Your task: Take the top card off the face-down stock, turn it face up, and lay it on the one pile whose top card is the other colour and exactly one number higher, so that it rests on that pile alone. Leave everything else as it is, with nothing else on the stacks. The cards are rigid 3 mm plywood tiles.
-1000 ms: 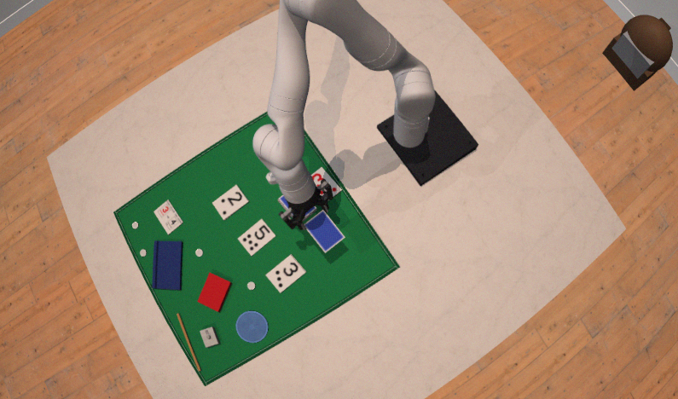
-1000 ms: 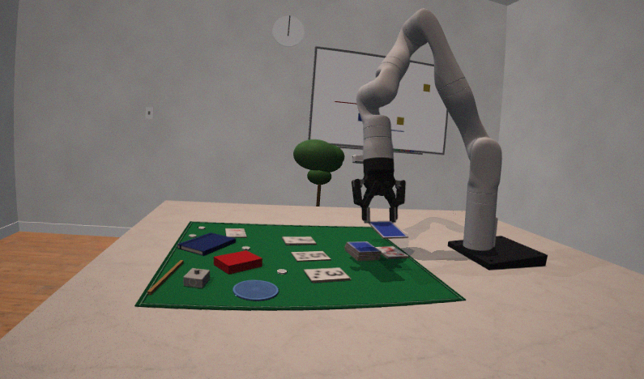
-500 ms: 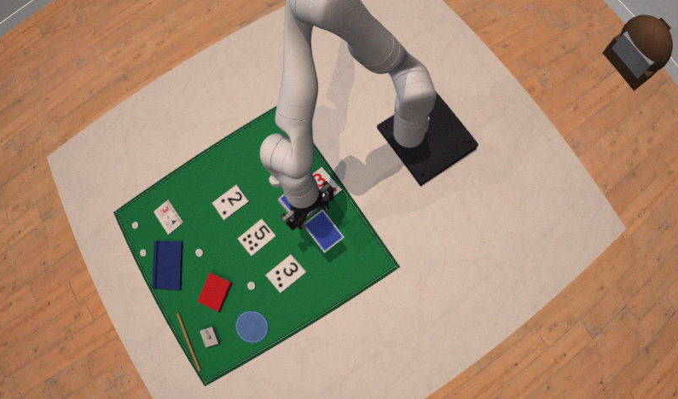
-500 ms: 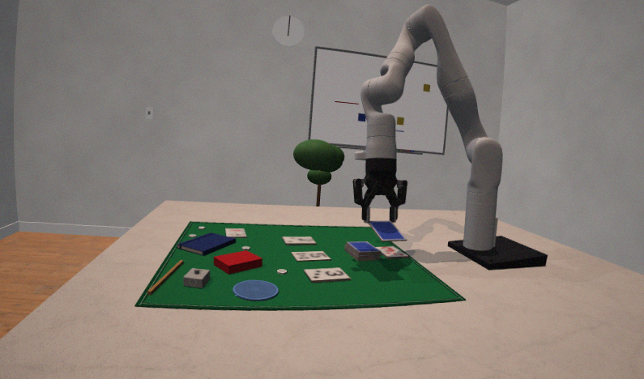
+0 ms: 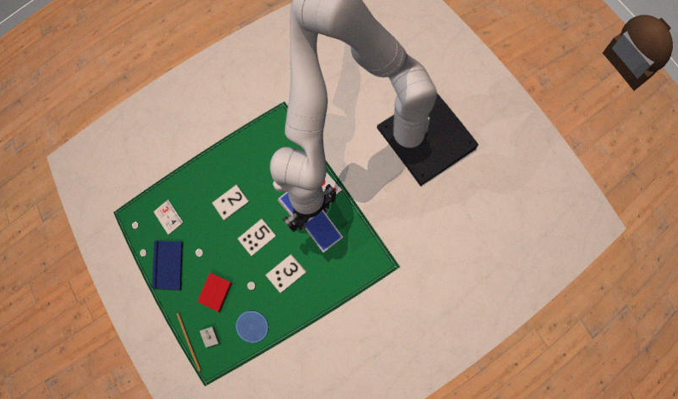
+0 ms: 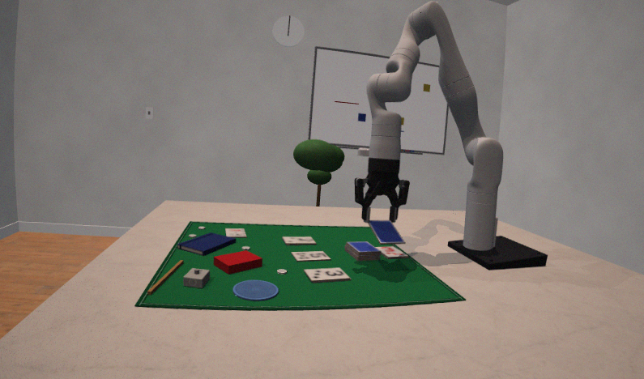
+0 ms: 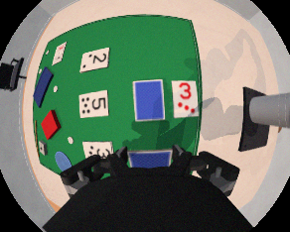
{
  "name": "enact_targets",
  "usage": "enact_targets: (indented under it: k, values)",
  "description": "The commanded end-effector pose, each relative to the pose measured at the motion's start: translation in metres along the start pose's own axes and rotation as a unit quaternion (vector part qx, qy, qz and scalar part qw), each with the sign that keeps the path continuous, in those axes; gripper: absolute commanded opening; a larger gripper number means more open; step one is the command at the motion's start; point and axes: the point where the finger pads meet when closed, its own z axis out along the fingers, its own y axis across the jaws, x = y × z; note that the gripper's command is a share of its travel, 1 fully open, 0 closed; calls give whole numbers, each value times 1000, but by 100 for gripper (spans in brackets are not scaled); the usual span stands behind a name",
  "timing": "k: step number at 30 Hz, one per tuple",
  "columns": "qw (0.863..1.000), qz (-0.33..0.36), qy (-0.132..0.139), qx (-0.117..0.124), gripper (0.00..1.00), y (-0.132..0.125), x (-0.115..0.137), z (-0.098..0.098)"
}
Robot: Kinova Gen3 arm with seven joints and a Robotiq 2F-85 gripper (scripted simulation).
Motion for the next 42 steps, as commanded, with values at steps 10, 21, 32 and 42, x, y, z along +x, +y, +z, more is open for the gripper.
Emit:
enact_targets:
  k: [10,21,32,42]
  values:
    - [999,-12,47,3,71,1,-11,-1]
    - [993,-12,114,5,71,1,-13,0]
    - [983,-11,183,8,71,1,-15,0]
    - [966,-11,259,11,71,1,-18,1]
